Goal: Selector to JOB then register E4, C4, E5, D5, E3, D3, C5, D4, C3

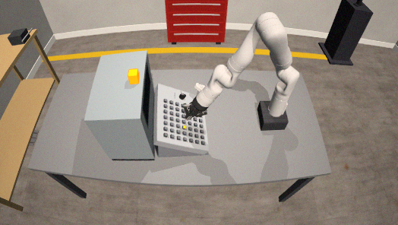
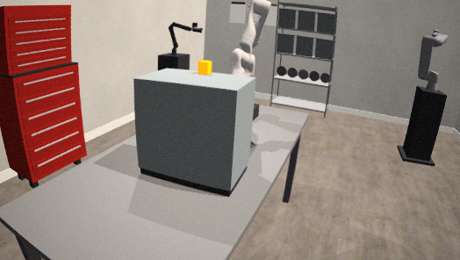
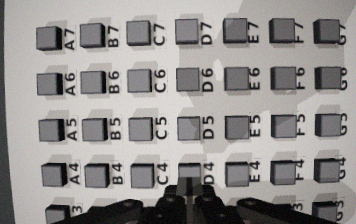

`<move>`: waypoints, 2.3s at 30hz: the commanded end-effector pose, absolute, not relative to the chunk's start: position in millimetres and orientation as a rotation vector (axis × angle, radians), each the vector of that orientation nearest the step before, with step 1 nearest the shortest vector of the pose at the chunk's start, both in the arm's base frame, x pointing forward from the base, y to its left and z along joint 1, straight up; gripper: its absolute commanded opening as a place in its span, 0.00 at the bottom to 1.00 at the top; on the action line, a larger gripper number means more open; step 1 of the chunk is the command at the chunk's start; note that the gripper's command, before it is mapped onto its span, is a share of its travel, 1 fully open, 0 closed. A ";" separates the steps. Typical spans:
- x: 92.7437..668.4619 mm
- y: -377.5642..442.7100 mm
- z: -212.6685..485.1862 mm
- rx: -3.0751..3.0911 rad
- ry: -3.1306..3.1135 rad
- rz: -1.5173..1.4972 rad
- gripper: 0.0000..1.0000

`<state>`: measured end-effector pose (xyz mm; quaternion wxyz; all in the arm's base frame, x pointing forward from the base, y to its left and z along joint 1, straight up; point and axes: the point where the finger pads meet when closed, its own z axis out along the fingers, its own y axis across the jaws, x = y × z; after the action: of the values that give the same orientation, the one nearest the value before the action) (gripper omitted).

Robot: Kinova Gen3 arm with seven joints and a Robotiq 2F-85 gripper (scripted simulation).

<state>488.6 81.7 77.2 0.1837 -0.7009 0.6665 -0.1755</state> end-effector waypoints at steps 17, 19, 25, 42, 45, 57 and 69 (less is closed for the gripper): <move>489.1 47.6 84.9 -1.600 2.153 -0.389 0.10; 489.5 35.8 85.9 -1.502 2.221 -0.372 0.10; 489.9 15.6 88.4 -1.268 2.343 -0.310 0.10; 490.8 -48.3 96.5 -0.482 2.587 -0.102 0.10; 491.0 -60.4 98.0 -0.329 2.608 -0.062 0.10; 490.2 -80.3 97.8 -0.070 2.632 0.008 0.10; 490.7 -82.0 98.6 -0.063 2.628 0.007 0.60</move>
<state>489.6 -79.9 98.6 0.2536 -0.0224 0.9670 0.0036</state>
